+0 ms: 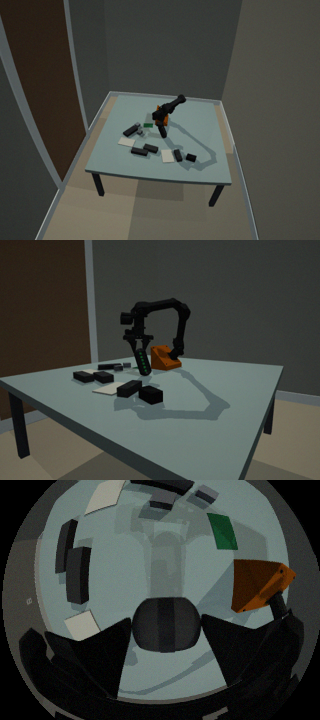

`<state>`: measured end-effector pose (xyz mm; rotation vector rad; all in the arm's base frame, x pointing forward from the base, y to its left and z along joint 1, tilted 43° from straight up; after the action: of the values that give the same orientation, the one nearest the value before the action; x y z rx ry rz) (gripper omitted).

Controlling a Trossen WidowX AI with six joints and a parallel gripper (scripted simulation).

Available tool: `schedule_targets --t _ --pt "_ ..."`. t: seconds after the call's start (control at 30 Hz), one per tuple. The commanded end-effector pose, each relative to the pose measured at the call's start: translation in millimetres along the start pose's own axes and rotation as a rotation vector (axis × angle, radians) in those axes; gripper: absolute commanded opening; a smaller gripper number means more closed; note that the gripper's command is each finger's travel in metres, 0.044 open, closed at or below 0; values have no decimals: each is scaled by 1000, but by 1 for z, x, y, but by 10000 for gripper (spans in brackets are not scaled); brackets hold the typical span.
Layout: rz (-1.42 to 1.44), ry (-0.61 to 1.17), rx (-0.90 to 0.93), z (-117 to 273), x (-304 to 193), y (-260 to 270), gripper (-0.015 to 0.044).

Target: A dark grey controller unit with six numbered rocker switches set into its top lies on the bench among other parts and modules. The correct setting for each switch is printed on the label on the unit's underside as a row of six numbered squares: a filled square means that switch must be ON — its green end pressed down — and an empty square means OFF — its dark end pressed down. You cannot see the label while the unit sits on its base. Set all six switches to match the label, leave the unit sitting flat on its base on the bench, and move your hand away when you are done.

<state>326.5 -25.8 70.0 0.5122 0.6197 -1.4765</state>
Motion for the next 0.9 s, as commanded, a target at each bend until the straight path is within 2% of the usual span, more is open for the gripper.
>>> schedule_targets --t 0.0,0.87 --pt "4 9 -27 -10 2 -2 338" --pt "4 8 -26 -19 21 -1 338"
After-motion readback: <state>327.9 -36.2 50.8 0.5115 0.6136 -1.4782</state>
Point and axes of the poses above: the point midway between the two fingers, 35 mm back from their tips, its own z axis back along the fingers, its own y axis across the jaws, x = y × z, the point moved 1 cm from there along z, back along the fingers, and after that the axes turned 5 degrees about -z, right-handed, at the moved point
